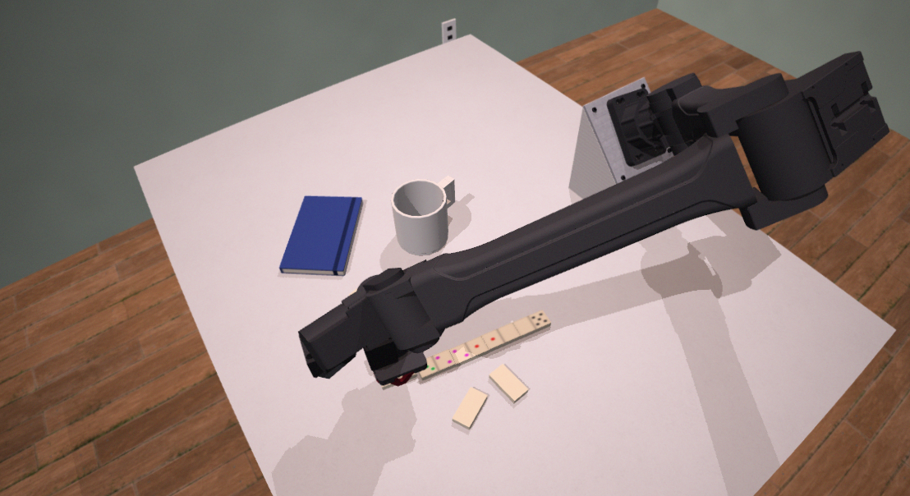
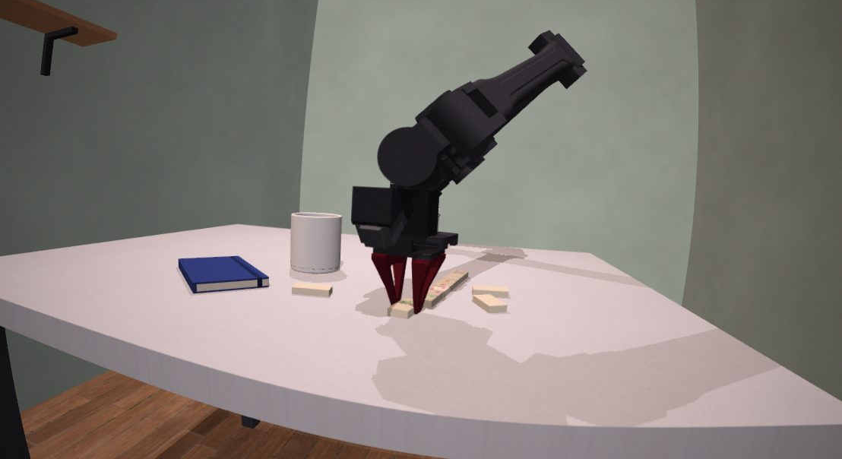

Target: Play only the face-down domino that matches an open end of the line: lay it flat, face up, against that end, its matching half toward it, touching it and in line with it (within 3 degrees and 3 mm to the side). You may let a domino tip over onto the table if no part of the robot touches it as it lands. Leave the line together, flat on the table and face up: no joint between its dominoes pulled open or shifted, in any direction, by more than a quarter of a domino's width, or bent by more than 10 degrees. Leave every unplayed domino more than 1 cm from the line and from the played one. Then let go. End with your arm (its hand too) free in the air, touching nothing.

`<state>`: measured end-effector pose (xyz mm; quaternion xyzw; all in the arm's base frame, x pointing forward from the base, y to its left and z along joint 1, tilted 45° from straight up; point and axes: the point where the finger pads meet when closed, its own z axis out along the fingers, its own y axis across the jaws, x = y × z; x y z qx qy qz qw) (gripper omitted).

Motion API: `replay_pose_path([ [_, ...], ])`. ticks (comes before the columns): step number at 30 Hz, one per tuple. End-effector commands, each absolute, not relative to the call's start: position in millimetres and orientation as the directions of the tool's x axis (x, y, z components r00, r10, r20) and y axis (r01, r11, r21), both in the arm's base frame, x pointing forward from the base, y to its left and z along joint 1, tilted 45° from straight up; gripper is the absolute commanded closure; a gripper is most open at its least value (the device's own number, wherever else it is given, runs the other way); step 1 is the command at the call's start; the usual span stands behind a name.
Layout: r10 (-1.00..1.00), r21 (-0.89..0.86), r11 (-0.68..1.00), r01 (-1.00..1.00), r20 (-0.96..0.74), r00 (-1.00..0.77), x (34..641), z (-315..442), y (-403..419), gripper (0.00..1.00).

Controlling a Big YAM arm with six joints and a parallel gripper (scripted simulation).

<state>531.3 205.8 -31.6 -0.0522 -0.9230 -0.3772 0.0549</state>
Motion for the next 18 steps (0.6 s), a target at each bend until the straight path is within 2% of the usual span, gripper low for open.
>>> replay_pose_path([
  [1,0.049,0.693,0.711,0.121,0.123,-0.991,534,-23,212,0.78],
  [18,0.046,0.693,0.712,0.116,0.119,-0.992,534,-21,213,0.78],
])
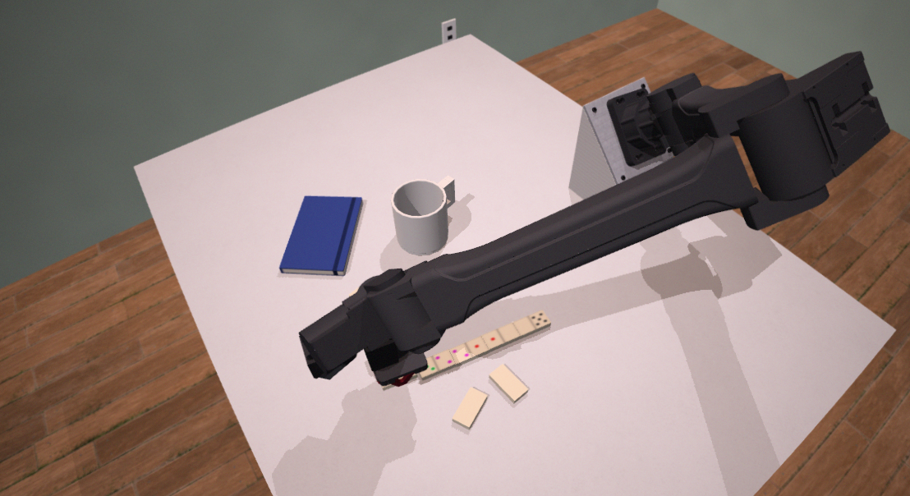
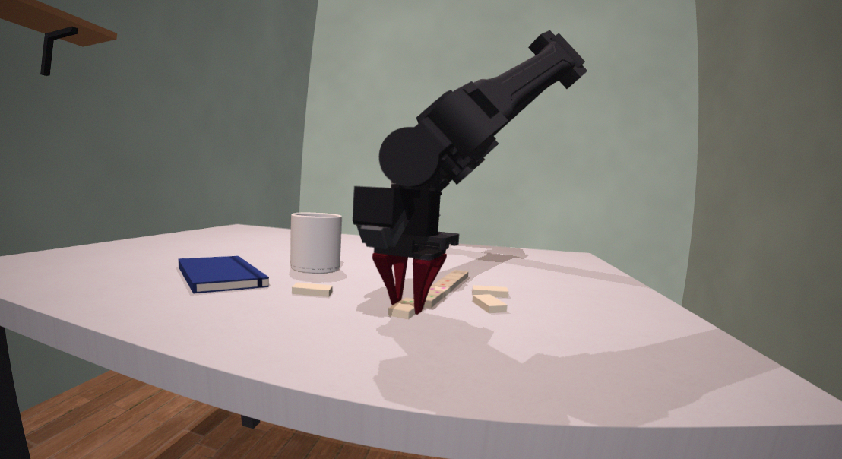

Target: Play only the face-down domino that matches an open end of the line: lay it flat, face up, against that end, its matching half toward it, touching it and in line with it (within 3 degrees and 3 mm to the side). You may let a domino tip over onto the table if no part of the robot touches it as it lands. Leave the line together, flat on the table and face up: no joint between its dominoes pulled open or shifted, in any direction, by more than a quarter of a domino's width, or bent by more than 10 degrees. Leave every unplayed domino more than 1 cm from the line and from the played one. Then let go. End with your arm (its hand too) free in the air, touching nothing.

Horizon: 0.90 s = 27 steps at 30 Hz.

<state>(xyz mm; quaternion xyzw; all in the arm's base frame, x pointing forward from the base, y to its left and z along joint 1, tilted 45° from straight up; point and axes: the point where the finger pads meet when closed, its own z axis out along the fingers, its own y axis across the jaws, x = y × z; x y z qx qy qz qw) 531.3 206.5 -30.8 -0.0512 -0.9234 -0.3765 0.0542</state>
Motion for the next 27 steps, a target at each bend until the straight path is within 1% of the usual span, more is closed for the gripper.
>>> replay_pose_path([
  [1,0.044,0.693,0.712,0.113,0.117,-0.992,534,-20,215,0.78],
  [11,0.038,0.693,0.713,0.105,0.111,-0.993,534,-17,219,0.78],
  [12,0.055,0.691,0.711,0.128,0.127,-0.990,534,-25,207,0.78],
  [27,0.043,0.691,0.714,0.110,0.114,-0.993,535,-19,217,0.78],
])
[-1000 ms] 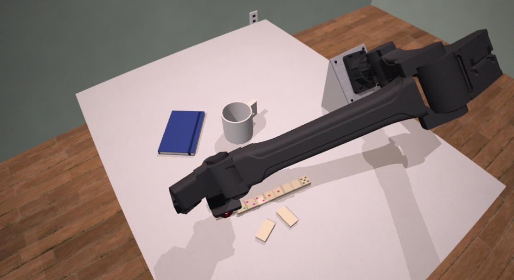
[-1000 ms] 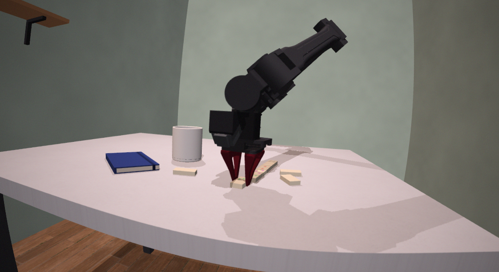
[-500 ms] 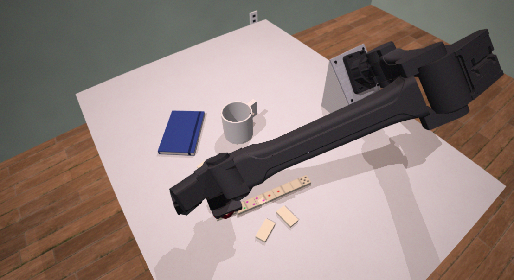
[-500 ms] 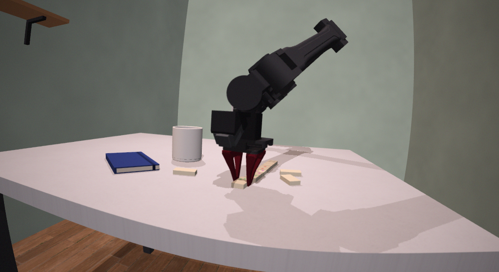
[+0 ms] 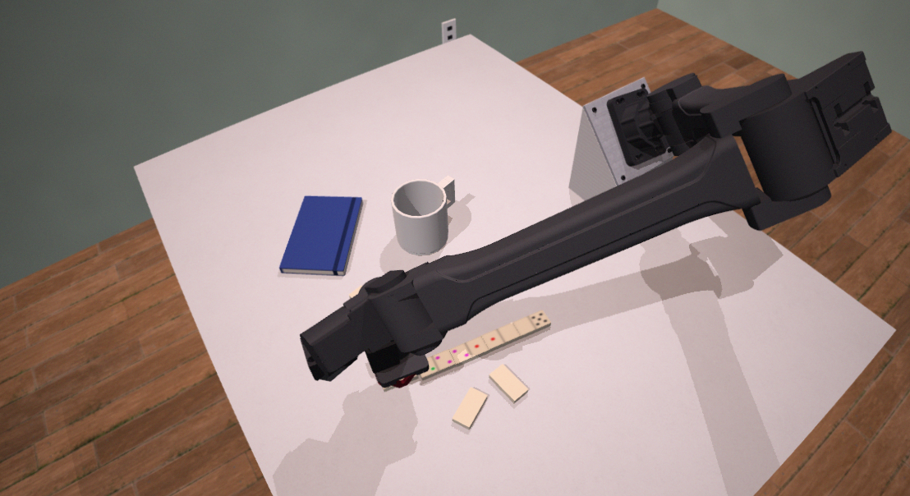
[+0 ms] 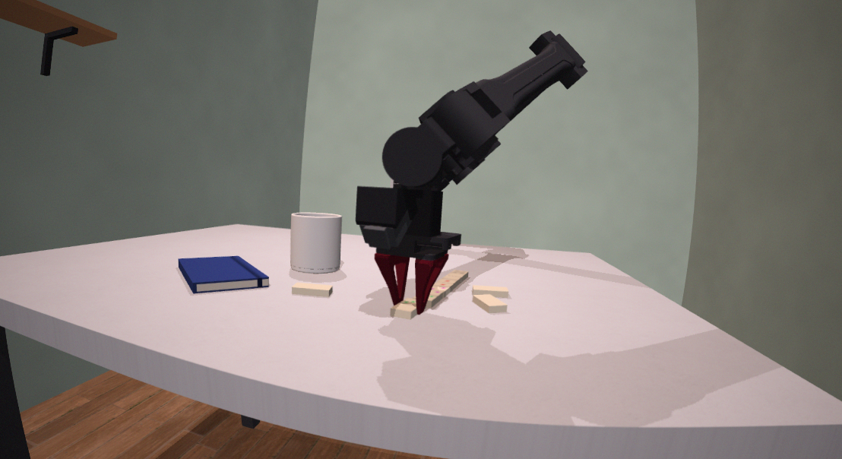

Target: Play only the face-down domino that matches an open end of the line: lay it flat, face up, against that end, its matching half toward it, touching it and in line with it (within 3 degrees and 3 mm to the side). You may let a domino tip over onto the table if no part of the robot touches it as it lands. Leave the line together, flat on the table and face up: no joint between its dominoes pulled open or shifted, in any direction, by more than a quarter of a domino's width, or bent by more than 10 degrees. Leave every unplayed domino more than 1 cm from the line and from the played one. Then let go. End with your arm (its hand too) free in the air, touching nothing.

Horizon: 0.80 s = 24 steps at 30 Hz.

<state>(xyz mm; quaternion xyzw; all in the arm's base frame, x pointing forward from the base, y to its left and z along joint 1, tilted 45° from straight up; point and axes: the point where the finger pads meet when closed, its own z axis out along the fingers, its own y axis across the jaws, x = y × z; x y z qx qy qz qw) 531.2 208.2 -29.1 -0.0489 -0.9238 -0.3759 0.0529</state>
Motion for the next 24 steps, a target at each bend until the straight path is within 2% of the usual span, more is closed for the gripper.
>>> replay_pose_path([
  [1,0.043,0.691,0.714,0.110,0.114,-0.993,535,-19,217,0.78],
  [24,0.044,0.692,0.713,0.112,0.116,-0.992,535,-20,214,0.78],
])
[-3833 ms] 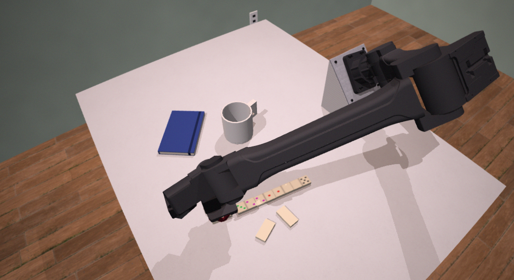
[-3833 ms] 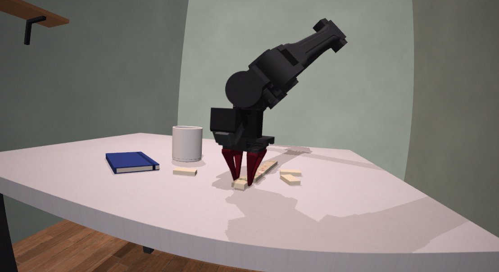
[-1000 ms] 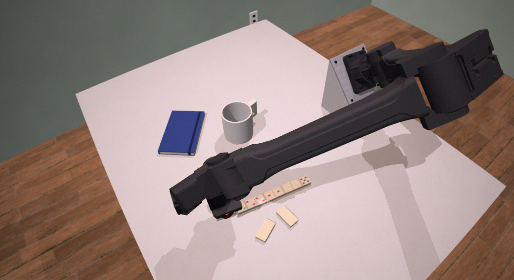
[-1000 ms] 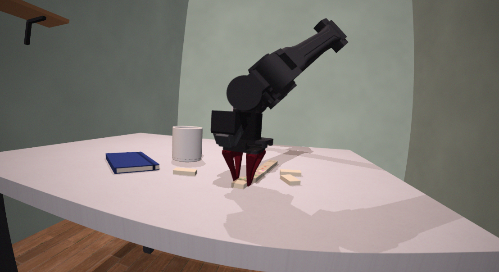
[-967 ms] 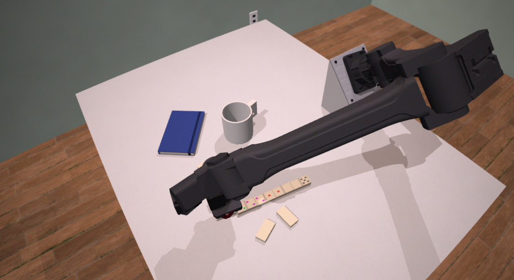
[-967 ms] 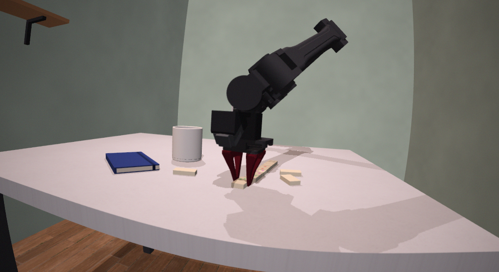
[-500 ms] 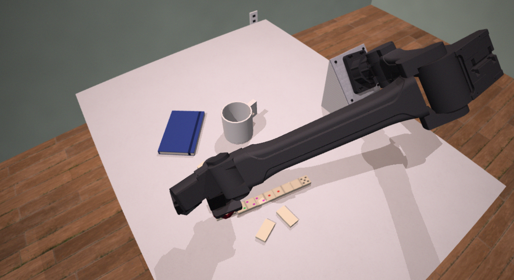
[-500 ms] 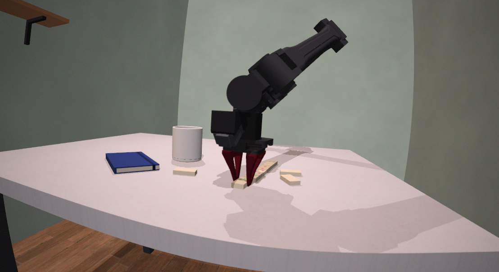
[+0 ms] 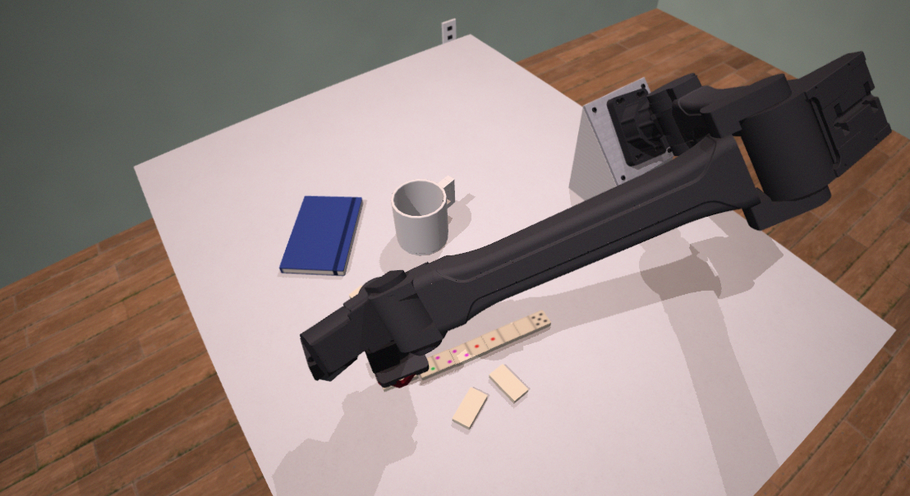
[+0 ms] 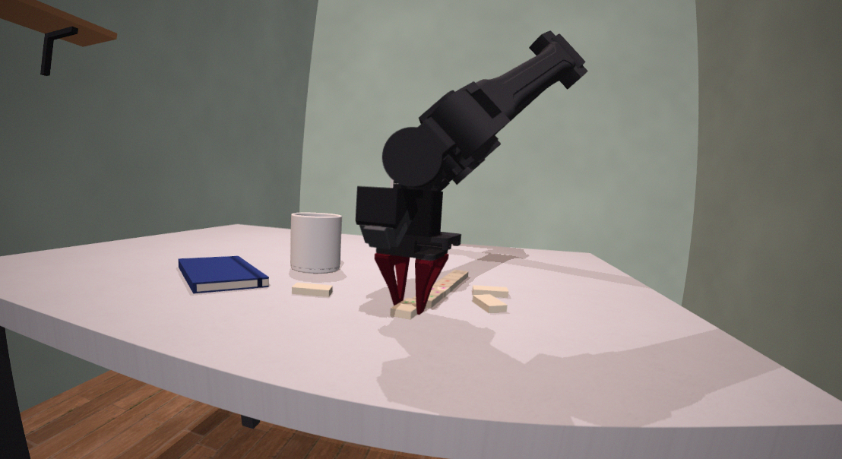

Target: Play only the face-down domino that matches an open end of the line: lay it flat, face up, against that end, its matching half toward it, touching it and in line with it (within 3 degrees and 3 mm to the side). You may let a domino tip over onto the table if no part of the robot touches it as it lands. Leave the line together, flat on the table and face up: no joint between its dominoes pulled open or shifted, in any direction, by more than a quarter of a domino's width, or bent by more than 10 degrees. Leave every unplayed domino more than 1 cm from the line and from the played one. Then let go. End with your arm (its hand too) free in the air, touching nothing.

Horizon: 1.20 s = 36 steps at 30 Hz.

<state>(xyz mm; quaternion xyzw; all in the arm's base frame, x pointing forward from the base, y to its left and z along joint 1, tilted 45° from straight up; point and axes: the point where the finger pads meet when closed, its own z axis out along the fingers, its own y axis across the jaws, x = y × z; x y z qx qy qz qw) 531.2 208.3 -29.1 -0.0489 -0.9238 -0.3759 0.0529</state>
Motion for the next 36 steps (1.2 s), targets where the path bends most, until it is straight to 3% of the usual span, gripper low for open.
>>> replay_pose_path([
  [1,0.042,0.692,0.714,0.109,0.114,-0.993,535,-19,216,0.78],
  [36,0.045,0.689,0.716,0.111,0.114,-0.992,536,-19,215,0.78],
])
